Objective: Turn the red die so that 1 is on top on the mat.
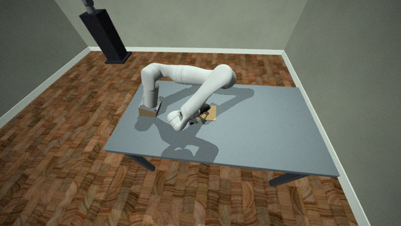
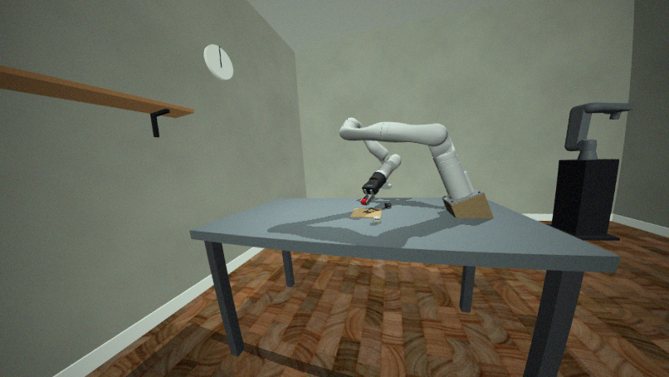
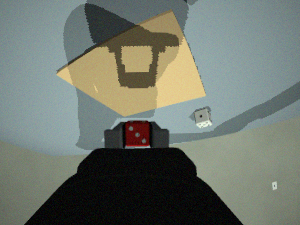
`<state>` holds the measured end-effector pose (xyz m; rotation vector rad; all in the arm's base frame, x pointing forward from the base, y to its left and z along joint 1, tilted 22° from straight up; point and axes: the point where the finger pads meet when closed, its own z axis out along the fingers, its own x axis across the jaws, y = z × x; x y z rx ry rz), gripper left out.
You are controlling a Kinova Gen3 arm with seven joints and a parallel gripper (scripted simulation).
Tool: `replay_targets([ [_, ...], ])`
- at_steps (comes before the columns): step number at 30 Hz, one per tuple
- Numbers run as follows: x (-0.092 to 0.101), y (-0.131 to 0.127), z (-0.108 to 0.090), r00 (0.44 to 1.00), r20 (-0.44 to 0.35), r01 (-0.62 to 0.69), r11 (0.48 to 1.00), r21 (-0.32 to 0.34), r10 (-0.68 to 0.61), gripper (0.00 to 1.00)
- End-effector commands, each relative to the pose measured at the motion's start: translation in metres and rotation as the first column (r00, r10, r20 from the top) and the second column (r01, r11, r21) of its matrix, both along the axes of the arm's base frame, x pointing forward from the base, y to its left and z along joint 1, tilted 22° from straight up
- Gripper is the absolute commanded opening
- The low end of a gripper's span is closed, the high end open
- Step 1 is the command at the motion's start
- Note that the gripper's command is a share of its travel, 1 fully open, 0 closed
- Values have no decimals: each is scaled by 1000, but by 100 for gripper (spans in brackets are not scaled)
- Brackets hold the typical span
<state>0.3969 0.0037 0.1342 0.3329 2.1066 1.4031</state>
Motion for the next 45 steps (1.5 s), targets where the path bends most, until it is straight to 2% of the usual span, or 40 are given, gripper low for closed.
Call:
replay_targets([
  [1, 3, -2, -14, 1000, -3, -2, 1000, -6, 2, 49],
  [9, 7, -2, -24, 1000, -3, -2, 1000, -6, 2, 49],
  [45, 7, -2, -24, 1000, -3, -2, 1000, -6, 2, 49],
])
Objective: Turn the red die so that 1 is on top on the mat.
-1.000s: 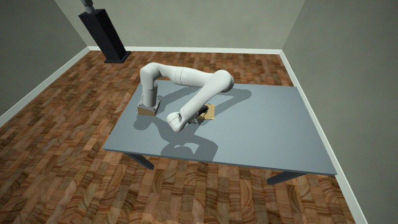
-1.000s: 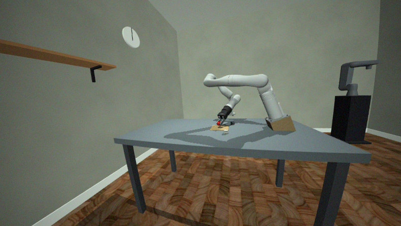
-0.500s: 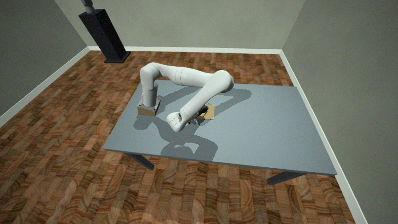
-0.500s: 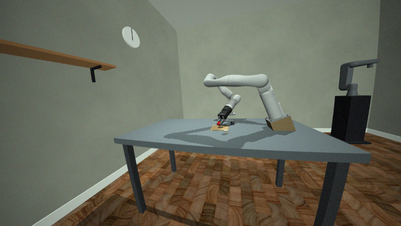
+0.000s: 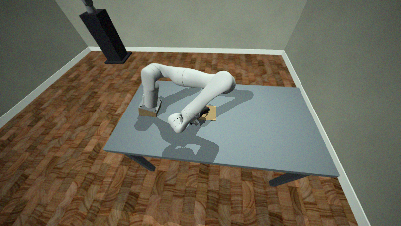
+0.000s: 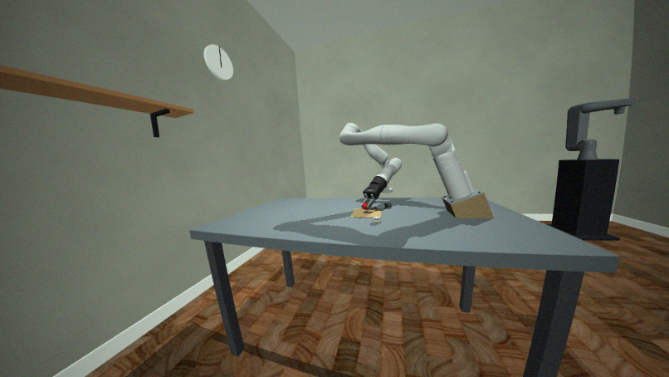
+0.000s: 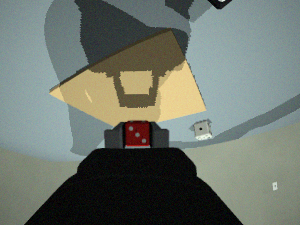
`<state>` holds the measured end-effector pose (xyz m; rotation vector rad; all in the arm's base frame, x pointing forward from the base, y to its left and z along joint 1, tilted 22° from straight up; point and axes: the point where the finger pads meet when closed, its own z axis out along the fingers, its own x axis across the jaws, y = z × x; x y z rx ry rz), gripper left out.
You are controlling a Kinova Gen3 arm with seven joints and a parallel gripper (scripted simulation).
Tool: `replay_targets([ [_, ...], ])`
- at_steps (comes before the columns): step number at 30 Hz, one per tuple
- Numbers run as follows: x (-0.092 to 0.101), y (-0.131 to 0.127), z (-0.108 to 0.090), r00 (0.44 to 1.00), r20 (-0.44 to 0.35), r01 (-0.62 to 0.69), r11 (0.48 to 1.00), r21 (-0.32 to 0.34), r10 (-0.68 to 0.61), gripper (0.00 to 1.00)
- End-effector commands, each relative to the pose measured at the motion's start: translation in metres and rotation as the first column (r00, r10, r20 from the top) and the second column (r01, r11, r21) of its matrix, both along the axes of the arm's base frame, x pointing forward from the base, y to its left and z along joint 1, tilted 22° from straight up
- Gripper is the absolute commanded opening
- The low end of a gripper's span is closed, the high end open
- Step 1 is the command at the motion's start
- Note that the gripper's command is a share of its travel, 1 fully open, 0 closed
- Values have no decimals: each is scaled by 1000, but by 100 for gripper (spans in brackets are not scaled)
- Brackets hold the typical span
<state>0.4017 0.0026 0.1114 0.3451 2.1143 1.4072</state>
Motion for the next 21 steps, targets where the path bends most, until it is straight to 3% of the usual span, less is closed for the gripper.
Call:
replay_targets([
  [1, 2, -1, -1, 1000, 9, -3, 1000, -9, 3, 49],
  [21, 4, -1, -7, 1000, 9, -3, 1000, -9, 3, 49],
])
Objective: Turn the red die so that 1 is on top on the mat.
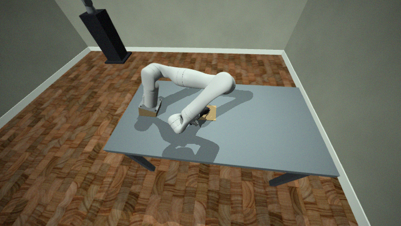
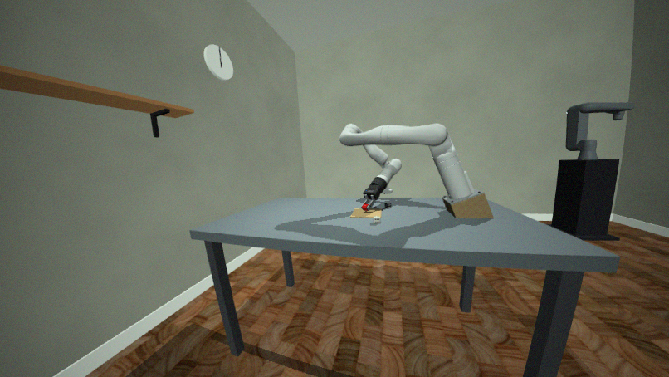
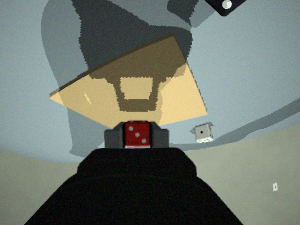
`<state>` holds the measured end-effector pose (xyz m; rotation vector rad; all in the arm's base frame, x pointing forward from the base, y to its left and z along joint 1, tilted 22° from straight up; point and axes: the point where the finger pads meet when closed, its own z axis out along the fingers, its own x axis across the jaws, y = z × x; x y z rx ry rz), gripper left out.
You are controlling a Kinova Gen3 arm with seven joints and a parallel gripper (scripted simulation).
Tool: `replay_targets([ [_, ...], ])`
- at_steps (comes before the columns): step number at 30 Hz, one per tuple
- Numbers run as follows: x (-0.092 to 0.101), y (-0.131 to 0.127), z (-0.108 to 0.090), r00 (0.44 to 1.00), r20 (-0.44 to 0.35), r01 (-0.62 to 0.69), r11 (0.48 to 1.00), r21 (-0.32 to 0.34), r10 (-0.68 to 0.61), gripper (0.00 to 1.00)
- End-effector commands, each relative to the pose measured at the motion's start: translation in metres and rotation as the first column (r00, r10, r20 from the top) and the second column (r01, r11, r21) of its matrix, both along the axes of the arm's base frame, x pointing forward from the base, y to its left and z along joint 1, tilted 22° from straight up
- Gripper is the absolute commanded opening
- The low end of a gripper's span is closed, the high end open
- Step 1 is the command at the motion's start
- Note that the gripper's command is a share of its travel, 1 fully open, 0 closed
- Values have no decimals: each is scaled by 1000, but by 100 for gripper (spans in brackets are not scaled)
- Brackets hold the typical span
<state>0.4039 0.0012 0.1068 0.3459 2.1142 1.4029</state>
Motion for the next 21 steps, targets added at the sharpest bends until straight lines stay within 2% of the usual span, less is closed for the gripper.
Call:
replay_targets([
  [1, 2, 1, -4, 1000, 9, -5, 1000, -6, 5, 49],
  [21, 5, 1, -9, 1000, 9, -5, 1000, -6, 5, 49],
])
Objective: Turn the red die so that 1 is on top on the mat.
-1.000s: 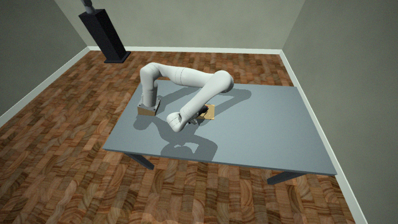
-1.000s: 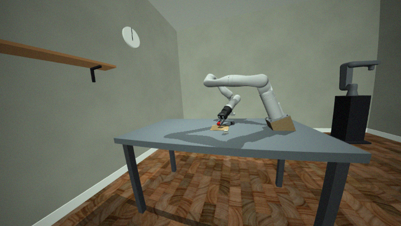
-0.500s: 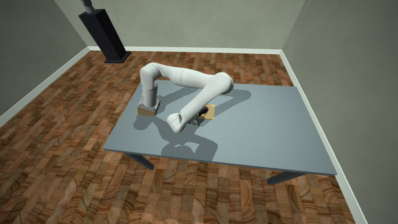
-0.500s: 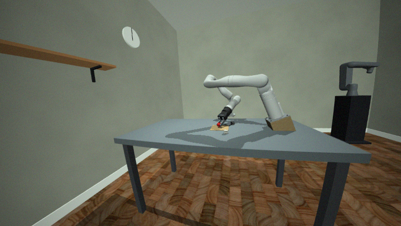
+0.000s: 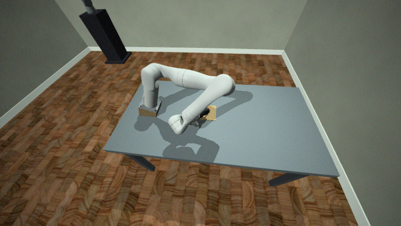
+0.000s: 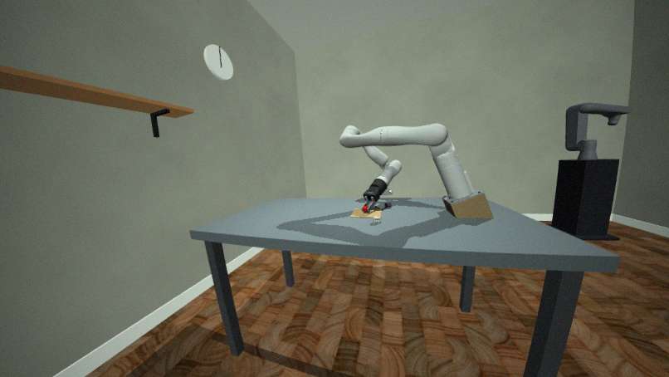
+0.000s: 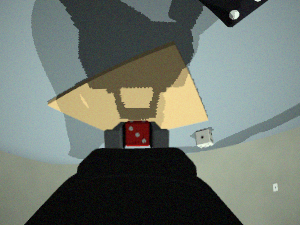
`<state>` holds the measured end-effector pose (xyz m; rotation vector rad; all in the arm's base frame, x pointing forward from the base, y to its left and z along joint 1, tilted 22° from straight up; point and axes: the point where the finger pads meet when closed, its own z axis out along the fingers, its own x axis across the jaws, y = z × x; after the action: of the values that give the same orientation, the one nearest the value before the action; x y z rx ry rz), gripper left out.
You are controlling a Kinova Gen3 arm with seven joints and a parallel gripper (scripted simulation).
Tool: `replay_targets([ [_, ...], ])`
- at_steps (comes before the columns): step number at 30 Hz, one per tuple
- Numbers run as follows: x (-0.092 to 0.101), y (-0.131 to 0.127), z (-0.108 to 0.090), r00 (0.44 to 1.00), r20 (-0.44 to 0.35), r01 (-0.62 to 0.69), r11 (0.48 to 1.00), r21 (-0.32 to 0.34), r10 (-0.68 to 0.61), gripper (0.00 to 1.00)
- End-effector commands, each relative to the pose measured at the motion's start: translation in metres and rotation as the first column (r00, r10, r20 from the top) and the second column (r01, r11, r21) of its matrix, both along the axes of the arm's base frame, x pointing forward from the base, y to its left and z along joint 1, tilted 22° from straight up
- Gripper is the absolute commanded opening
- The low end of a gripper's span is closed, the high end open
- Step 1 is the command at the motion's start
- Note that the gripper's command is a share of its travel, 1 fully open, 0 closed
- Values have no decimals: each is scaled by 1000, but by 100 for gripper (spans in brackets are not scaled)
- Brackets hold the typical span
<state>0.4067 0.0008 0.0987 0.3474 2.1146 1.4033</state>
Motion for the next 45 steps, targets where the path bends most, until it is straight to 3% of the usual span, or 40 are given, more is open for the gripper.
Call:
replay_targets([
  [1, 2, 1, -1, 1000, 10, -6, 1000, -7, 6, 49],
  [32, 2, 1, -1, 1000, 10, -6, 1000, -7, 6, 49],
  [33, 2, 1, -1, 1000, 10, -6, 1000, -7, 6, 55],
  [35, 2, 1, -1, 1000, 10, -6, 1000, -7, 6, 55],
  [39, 2, 1, -1, 1000, 10, -6, 1000, -7, 6, 67],
  [43, 2, 1, -1, 1000, 10, -6, 1000, -7, 6, 67],
  [45, 2, 1, -1, 1000, 10, -6, 1000, -7, 6, 73],
])
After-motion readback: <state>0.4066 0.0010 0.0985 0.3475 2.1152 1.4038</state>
